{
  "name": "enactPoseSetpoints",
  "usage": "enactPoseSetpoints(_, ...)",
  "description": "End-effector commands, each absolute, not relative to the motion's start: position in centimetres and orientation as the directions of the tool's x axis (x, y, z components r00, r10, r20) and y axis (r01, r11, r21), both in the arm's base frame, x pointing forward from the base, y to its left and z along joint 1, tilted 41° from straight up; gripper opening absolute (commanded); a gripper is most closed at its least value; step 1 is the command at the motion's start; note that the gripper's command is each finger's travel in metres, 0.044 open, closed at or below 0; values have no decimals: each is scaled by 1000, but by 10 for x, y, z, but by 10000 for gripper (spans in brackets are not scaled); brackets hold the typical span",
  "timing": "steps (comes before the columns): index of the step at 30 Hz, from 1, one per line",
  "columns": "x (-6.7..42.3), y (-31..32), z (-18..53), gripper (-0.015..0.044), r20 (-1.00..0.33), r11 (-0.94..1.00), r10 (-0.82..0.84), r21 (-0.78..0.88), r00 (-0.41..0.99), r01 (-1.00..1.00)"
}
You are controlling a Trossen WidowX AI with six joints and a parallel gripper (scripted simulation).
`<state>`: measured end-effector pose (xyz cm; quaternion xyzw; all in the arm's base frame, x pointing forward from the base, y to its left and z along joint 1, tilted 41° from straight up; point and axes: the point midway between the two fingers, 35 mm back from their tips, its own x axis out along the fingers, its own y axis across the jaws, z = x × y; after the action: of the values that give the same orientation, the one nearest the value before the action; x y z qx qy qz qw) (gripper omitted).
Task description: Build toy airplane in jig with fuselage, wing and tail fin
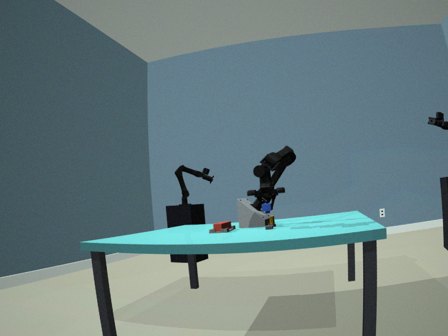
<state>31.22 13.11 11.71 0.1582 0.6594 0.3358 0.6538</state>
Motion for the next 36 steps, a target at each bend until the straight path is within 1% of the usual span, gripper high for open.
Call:
enactPoseSetpoints(1,313,123,127,0,-758,726,646,646,-87,-236)
enactPoseSetpoints(15,312,100,152,0,-756,722,649,647,-86,-245)
enactPoseSetpoints(36,333,58,103,0,-768,603,635,557,-80,-571)
